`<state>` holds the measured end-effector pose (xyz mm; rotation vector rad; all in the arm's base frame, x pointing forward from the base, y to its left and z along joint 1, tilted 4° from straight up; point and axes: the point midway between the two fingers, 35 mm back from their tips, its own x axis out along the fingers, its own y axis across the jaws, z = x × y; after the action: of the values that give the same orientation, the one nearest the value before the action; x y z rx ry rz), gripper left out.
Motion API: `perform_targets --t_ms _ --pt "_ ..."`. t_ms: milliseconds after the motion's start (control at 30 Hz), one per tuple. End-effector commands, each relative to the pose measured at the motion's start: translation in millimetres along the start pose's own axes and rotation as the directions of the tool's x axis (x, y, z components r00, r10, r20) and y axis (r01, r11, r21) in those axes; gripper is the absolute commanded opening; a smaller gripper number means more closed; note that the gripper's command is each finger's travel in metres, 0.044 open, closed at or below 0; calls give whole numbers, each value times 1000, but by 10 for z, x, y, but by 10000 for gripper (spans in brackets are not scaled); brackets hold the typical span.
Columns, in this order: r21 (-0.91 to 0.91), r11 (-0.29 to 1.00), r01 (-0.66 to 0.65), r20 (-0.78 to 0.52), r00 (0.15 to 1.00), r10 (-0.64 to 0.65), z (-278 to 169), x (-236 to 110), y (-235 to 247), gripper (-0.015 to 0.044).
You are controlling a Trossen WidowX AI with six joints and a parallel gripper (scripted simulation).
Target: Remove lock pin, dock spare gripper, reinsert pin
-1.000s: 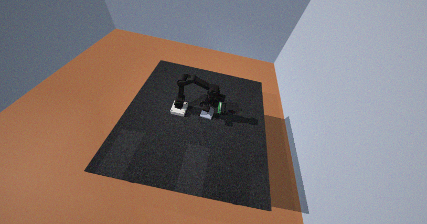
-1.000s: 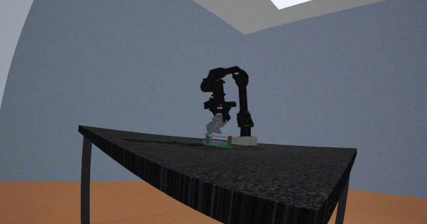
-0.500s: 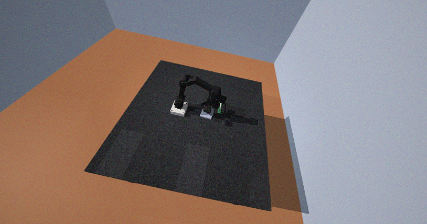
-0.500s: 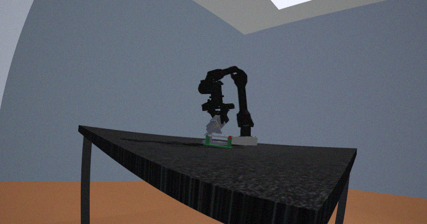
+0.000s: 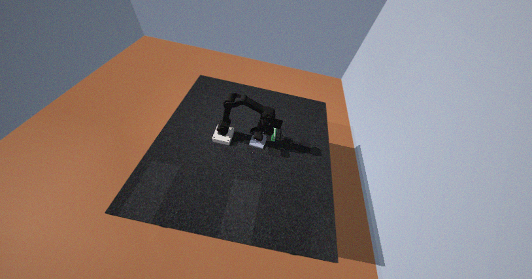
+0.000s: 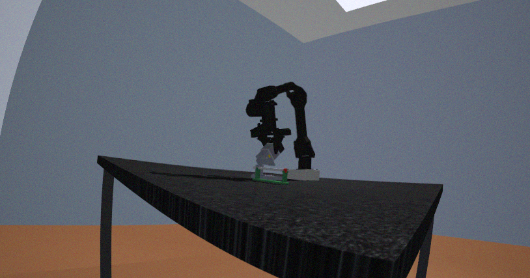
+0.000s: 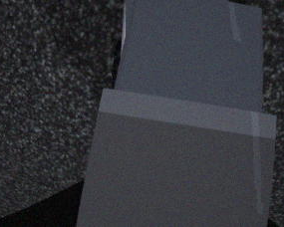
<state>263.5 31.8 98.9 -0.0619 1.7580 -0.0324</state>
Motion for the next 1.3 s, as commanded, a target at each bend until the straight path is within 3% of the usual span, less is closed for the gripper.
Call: perform_targets --t_ms 0,433,1267 --pt "0 1000 0 2 1000 0 2 -3 0 105" --pt "0 1000 0 2 1000 0 2 -3 0 440" --pt "-15 1000 5 -17 1000 -6 -400 -203 1 440"
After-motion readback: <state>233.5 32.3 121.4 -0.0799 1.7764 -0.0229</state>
